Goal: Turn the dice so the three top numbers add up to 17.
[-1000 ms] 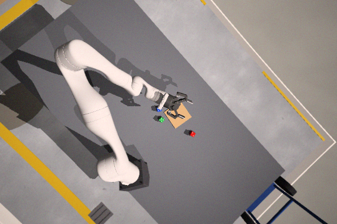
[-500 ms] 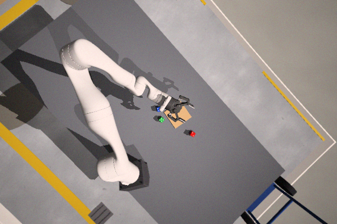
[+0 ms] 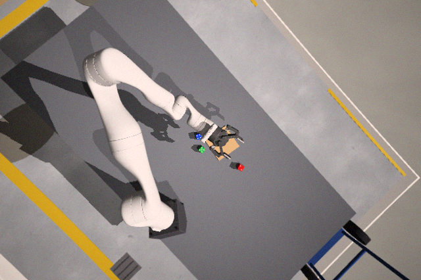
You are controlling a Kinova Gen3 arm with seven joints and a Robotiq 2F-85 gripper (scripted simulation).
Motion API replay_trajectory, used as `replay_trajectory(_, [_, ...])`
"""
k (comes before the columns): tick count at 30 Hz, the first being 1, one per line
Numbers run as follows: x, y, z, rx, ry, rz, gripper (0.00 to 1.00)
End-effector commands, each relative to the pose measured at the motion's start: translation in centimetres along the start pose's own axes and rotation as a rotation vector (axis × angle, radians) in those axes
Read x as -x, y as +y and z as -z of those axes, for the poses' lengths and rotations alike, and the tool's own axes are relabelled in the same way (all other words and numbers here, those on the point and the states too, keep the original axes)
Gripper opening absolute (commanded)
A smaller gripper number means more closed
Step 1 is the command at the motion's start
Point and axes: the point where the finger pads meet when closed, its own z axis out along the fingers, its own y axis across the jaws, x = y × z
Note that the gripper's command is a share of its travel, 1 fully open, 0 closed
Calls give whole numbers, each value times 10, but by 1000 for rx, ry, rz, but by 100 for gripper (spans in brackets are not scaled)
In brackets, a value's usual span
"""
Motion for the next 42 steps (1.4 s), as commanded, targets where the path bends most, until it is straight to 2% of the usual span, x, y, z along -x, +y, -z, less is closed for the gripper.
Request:
replay_trajectory(1, [-2, 0, -3, 5, 5, -5, 100])
replay_trajectory(6, [-2, 0, -3, 5, 5, -5, 100])
replay_trajectory(7, [-5, 13, -12, 67, 10, -3, 100])
replay_trajectory(15, [-5, 13, -12, 67, 10, -3, 100])
replay_trajectory(16, [-7, 26, -20, 129, 13, -2, 100])
replay_trajectory(25, [-7, 26, -20, 129, 13, -2, 100])
replay_trajectory(26, [-8, 39, -27, 190, 14, -2, 100])
replay_trajectory(34, [-8, 39, -27, 190, 14, -2, 100])
replay_trajectory(35, [-9, 51, -33, 251, 12, -3, 100])
replay_trajectory(42, [-9, 51, -33, 251, 12, -3, 100])
